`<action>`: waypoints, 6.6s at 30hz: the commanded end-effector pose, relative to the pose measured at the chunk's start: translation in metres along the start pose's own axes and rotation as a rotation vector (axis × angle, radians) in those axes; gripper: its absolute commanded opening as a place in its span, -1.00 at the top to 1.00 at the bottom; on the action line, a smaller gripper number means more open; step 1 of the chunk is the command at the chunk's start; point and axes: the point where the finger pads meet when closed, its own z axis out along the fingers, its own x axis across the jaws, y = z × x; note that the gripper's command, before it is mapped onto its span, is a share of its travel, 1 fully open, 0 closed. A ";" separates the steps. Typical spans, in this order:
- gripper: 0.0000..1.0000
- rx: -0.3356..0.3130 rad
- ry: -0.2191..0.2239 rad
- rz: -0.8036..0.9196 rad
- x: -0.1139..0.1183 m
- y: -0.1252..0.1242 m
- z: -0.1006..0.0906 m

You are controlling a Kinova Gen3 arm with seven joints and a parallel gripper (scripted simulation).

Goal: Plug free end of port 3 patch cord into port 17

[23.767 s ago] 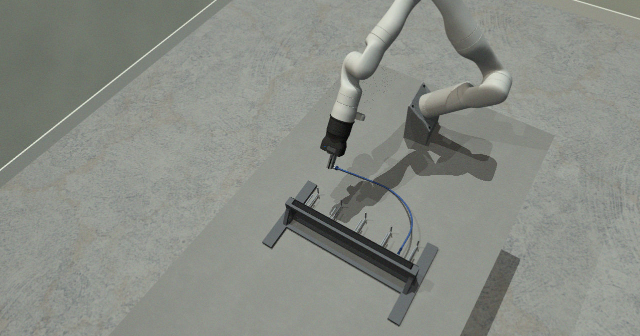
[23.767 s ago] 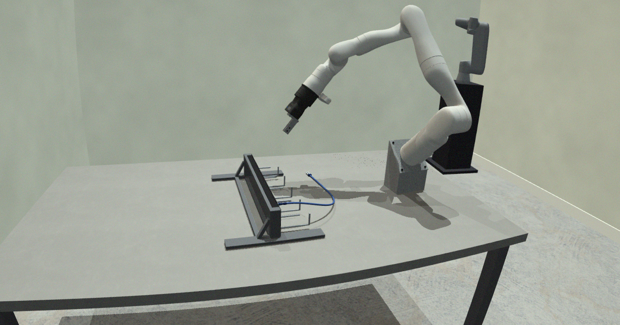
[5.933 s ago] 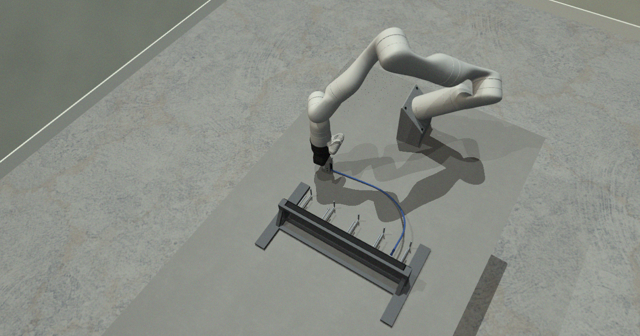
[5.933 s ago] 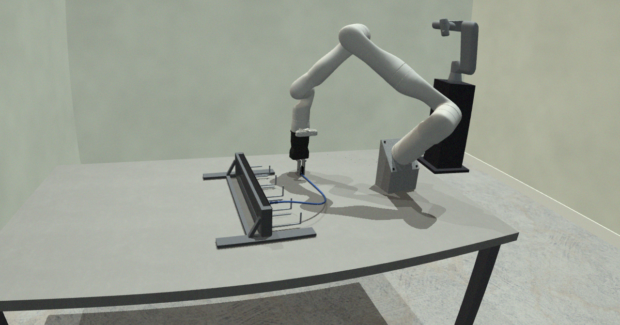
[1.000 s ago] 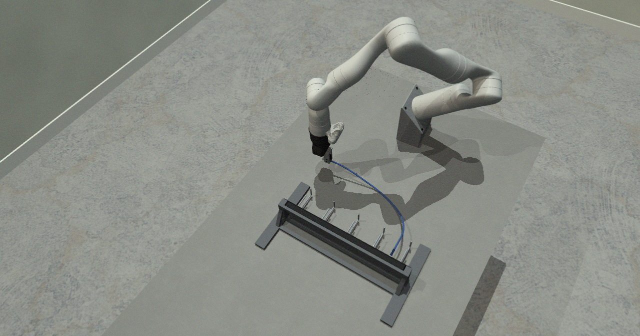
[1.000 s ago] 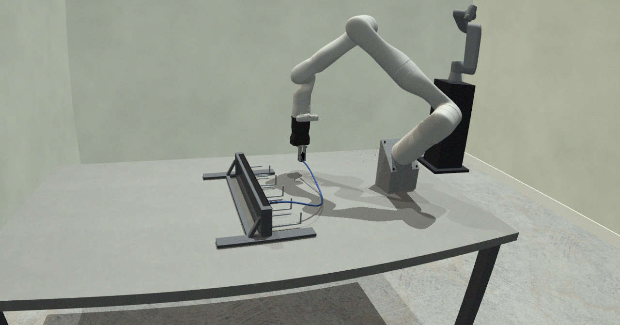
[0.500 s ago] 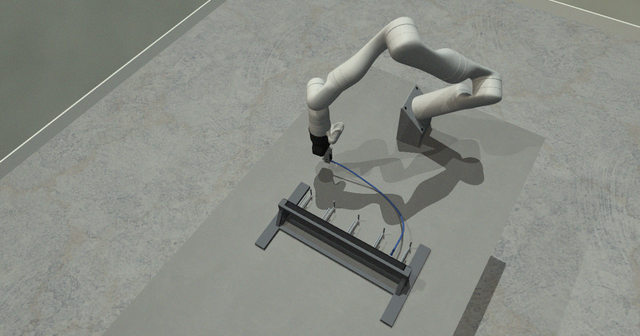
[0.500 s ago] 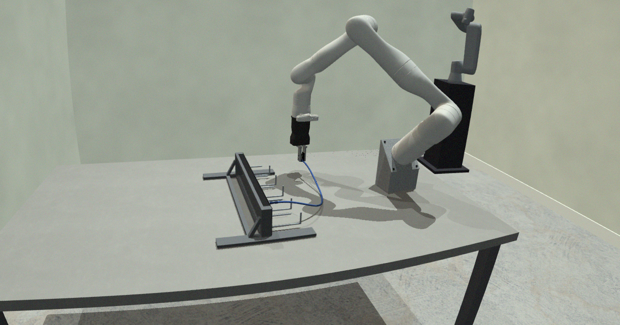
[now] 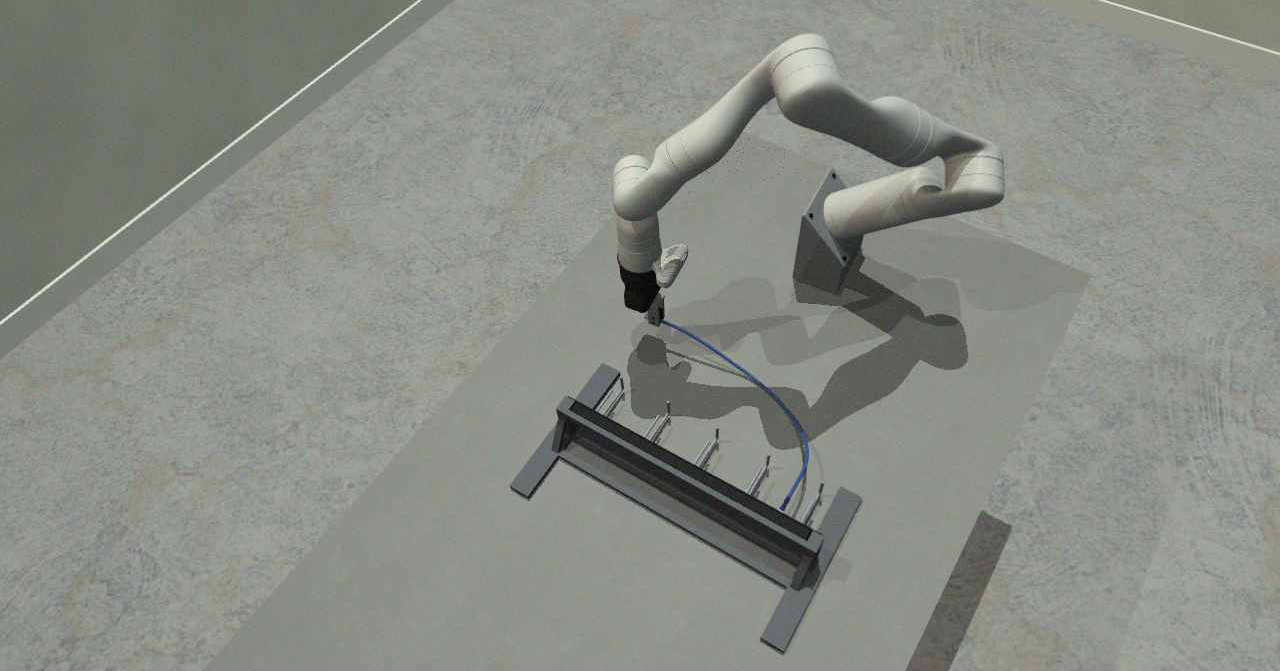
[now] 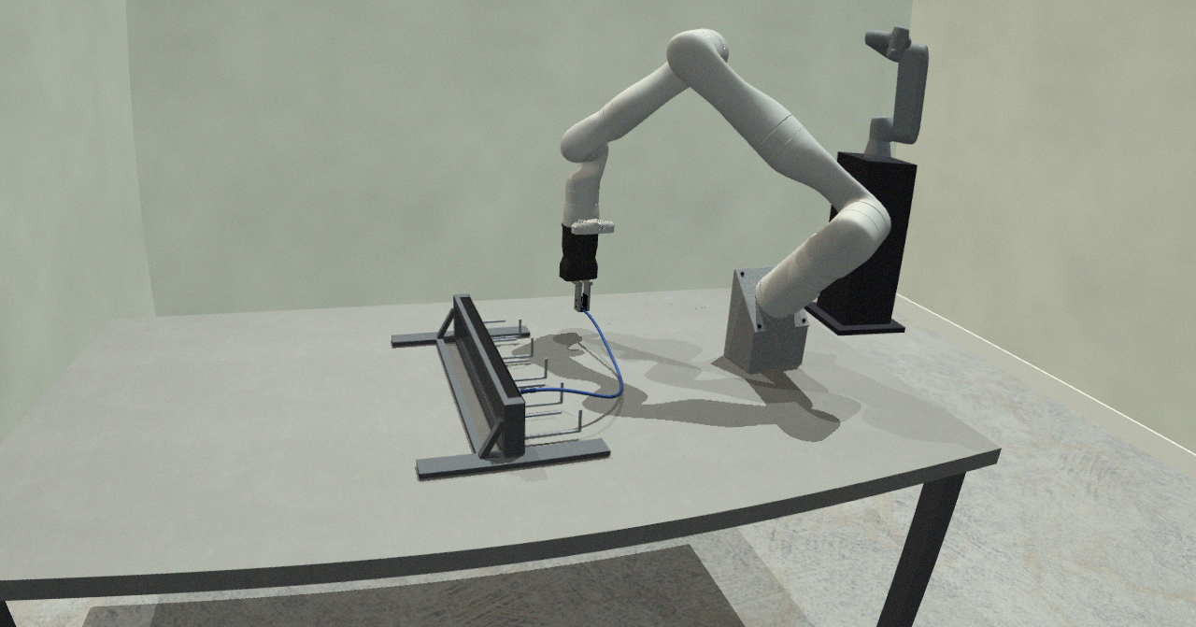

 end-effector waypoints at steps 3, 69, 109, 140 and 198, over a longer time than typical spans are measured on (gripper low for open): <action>1.00 -0.002 0.006 0.019 0.001 0.002 -0.004; 1.00 -0.001 0.008 -0.007 0.006 -0.001 -0.005; 1.00 -0.002 0.008 -0.249 0.034 -0.019 -0.012; 1.00 -0.004 0.008 -0.627 0.077 -0.048 -0.024; 1.00 -0.008 0.007 -1.256 0.148 -0.096 -0.043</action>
